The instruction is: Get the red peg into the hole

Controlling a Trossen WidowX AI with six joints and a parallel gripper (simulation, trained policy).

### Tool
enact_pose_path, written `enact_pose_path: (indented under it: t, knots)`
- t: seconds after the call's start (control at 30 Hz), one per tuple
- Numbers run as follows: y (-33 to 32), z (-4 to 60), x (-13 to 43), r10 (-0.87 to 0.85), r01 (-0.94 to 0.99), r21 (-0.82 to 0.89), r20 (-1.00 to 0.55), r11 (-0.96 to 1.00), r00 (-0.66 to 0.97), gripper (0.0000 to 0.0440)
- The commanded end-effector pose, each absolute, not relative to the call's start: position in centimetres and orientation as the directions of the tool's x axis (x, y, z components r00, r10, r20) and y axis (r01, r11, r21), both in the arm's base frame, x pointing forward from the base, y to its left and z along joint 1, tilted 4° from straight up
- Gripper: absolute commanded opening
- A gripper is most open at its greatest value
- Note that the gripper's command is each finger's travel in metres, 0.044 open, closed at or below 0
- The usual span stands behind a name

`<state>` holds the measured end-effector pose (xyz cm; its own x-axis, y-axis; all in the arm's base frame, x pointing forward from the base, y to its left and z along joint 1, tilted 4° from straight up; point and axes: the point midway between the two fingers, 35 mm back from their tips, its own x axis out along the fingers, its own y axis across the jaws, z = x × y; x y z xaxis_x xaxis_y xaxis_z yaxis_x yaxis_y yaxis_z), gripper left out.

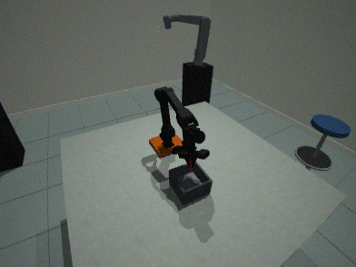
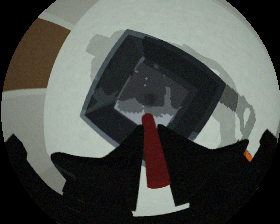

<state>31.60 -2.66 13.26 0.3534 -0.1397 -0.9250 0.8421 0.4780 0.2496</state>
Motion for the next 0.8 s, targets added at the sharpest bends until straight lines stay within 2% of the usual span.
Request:
enact_pose_path:
  t: [0.0,0.43,0.5,0.67,0.77]
  knots:
    - [-3.4,12.8,32.4,-0.134,0.847,0.251,-0.928,0.469,0.349,0.0007]
    - [-4.7,9.6,33.6,-0.112,0.864,0.203,-0.952,0.461,0.284,0.0012]
    - [-4.9,9.0,33.7,-0.112,0.864,0.190,-0.956,0.467,0.271,0.0040]
    - [-5.3,8.2,34.0,-0.114,0.858,0.157,-0.964,0.489,0.241,0.0151]
    - [-5.3,7.9,34.0,-0.113,0.856,0.134,-0.969,0.499,0.218,0.0167]
